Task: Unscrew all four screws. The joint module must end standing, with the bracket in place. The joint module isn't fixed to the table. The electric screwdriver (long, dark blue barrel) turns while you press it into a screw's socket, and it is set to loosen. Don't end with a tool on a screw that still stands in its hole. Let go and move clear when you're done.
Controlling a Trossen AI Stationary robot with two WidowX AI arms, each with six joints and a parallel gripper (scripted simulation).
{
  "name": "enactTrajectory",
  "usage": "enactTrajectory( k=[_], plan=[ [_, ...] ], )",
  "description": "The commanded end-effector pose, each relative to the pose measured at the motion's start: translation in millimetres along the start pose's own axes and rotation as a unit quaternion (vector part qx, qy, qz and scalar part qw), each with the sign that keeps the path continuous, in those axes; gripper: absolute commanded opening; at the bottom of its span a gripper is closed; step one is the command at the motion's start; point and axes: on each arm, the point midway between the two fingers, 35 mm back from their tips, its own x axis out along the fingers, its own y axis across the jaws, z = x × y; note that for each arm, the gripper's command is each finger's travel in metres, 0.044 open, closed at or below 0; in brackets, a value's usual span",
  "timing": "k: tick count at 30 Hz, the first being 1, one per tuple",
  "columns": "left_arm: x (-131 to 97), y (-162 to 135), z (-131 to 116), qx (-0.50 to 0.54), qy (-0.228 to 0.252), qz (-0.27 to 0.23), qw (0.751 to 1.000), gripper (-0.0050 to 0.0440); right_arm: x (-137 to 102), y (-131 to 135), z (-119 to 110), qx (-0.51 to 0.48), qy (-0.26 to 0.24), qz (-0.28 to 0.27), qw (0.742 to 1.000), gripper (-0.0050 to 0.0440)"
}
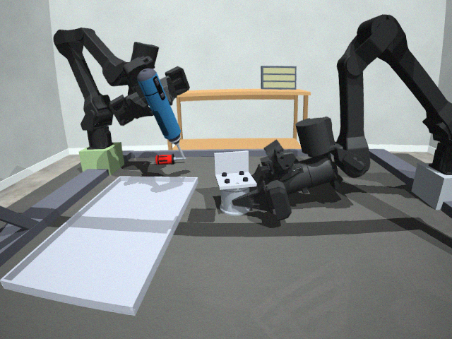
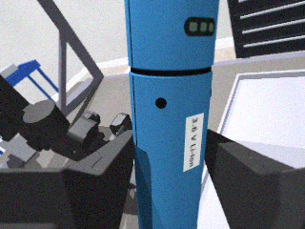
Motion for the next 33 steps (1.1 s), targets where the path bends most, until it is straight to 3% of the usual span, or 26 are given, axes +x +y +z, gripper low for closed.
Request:
enactTrajectory(
  k=[1, 8, 22, 33],
  plan=[
    [6.4, 3.5, 20.7, -0.026, -0.029, 0.051, 0.998, 0.0162, 1.1, 0.2, 12.9, 0.0, -0.016, 0.0, 1.0, 0.0241],
    [14.8, 2.0, 34.1, -0.078, -0.047, 0.1, 0.991, 0.0162, 1.1, 0.2, 12.9, 0.0, -0.016, 0.0, 1.0, 0.0241],
    [39.0, 2.8, 81.8, -0.219, -0.104, 0.232, 0.942, 0.0162, 1.1, 0.2, 12.9, 0.0, -0.016, 0.0, 1.0, 0.0241],
    [39.4, 2.6, 86.5, -0.238, -0.113, 0.248, 0.932, 0.0162, 1.1, 0.2, 12.9, 0.0, -0.016, 0.0, 1.0, 0.0241]
  ],
)
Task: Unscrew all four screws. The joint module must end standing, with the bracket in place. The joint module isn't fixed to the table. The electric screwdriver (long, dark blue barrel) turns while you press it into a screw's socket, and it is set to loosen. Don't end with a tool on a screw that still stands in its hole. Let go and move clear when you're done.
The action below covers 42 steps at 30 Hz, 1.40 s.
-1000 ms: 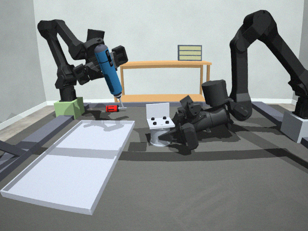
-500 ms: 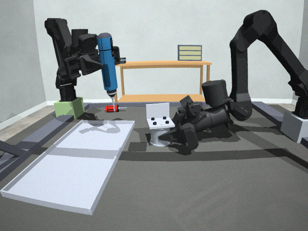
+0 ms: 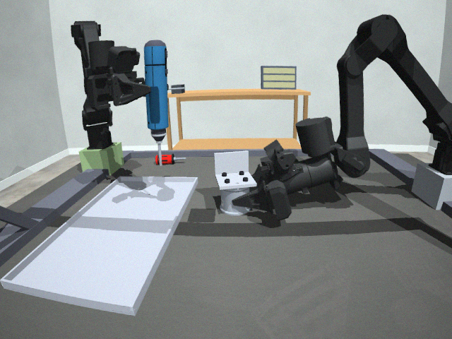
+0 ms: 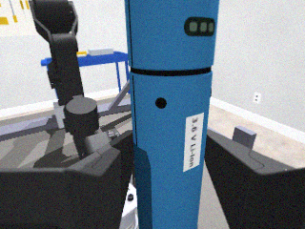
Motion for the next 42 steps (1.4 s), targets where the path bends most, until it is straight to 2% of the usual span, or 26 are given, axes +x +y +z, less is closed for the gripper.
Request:
enactTrajectory(
  k=[1, 11, 15, 26, 31, 42],
  plan=[
    [4.5, -0.9, 30.7, -0.019, -0.042, 0.007, 0.999, 0.0162, 1.1, 0.2, 12.9, 0.0, -0.016, 0.0, 1.0, 0.0241],
    [4.6, -0.7, 30.7, -0.018, -0.042, 0.006, 0.999, 0.0162, 1.1, 0.2, 12.9, 0.0, -0.016, 0.0, 1.0, 0.0241],
    [5.7, -1.9, 46.1, -0.019, -0.045, 0.006, 0.999, 0.0162, 1.1, 0.2, 12.9, 0.0, -0.016, 0.0, 1.0, 0.0241],
    [12.1, 1.7, 40.5, -0.016, -0.039, 0.006, 0.999, 0.0162, 1.1, 0.2, 12.9, 0.0, -0.016, 0.0, 1.0, 0.0241],
    [21.8, 11.7, 33.4, -0.014, -0.037, 0.006, 0.999, 0.0162, 1.1, 0.2, 12.9, 0.0, -0.016, 0.0, 1.0, 0.0241],
    [47.2, 31.8, 31.9, -0.021, -0.063, 0.006, 0.998, 0.0162, 1.1, 0.2, 12.9, 0.0, -0.016, 0.0, 1.0, 0.0241]
  ],
)
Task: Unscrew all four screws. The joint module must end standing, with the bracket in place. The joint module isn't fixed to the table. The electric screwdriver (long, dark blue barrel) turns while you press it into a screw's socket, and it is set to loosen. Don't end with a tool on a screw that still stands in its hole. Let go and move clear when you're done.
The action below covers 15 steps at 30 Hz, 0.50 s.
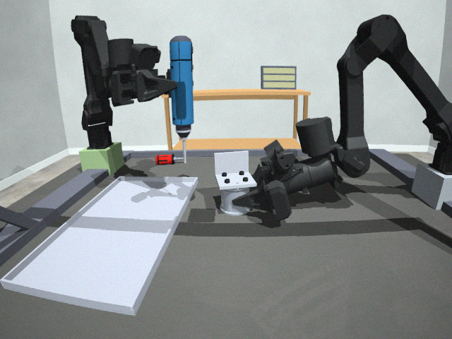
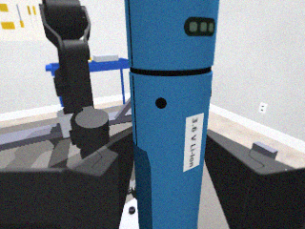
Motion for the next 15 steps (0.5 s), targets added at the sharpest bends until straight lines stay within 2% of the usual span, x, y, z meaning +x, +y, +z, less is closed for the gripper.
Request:
enactTrajectory(
  k=[1, 15],
  plan=[
    [11.4, 2.3, 26.3, -0.011, -0.045, -0.001, 0.999, 0.0162, 1.1, 0.2, 12.9, 0.0, -0.016, 0.0, 1.0, 0.0241],
    [15.7, 6.9, 28.6, -0.013, -0.053, -0.001, 0.999, 0.0162, 1.1, 0.2, 12.9, 0.0, -0.016, 0.0, 1.0, 0.0241]
  ],
)
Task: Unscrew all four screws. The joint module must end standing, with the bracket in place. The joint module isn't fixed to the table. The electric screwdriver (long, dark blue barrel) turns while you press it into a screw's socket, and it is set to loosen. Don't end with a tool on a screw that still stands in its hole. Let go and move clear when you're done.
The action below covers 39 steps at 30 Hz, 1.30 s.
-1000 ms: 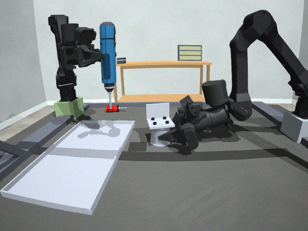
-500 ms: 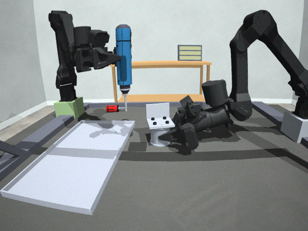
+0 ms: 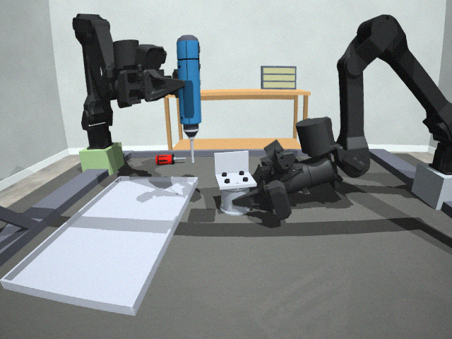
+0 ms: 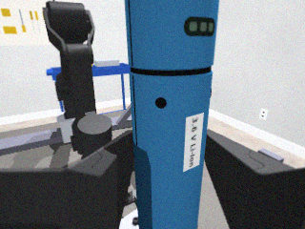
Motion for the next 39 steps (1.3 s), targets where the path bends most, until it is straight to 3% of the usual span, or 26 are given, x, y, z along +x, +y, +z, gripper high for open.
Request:
enactTrajectory(
  k=[1, 11, 27, 39],
  plan=[
    [6.0, -1.7, 28.1, -0.009, -0.04, -0.001, 0.999, 0.0162, 1.1, 0.2, 12.9, 0.0, -0.016, 0.0, 1.0, 0.0241],
    [11.2, 2.2, 23.7, -0.008, -0.035, -0.002, 0.999, 0.0162, 1.1, 0.2, 12.9, 0.0, -0.016, 0.0, 1.0, 0.0241],
    [49.9, 37.2, 20.2, -0.007, -0.035, -0.002, 0.999, 0.0162, 1.1, 0.2, 12.9, 0.0, -0.016, 0.0, 1.0, 0.0241],
    [50.3, 37.9, 24.5, -0.006, -0.04, -0.001, 0.999, 0.0162, 1.1, 0.2, 12.9, 0.0, -0.016, 0.0, 1.0, 0.0241]
  ],
)
